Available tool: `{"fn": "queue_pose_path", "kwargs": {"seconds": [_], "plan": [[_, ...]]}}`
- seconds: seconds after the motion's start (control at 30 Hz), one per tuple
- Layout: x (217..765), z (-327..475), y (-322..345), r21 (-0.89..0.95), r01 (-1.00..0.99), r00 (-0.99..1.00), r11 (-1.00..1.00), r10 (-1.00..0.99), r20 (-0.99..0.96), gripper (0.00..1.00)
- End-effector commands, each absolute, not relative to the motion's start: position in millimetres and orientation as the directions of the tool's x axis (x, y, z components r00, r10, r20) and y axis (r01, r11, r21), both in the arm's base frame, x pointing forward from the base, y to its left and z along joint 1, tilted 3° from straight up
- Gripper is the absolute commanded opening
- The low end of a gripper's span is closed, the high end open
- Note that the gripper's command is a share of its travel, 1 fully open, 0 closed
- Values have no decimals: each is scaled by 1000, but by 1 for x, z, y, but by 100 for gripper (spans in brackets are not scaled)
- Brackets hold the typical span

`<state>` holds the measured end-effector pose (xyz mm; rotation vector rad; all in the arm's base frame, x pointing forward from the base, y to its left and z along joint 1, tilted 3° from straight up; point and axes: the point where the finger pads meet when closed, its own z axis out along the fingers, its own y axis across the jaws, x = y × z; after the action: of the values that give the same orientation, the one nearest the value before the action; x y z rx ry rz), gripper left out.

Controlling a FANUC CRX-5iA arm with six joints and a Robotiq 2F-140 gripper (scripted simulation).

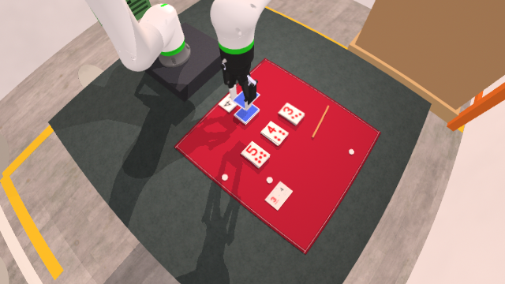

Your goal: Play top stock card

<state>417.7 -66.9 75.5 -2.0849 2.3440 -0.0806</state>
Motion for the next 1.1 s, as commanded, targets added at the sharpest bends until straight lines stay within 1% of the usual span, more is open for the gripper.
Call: {"fn": "queue_pose_path", "kwargs": {"seconds": [0.0,0.6,0.87,1.07], "plan": [[418,76,-67,-41,-992,-117,116,-993,32,41],[418,76,-62,-41,-992,-117,116,-993,32,41],[421,75,-39,-41,-992,-117,116,-993,32,41],[425,74,-4,-41,-992,-117,116,-993,32,41]]}}
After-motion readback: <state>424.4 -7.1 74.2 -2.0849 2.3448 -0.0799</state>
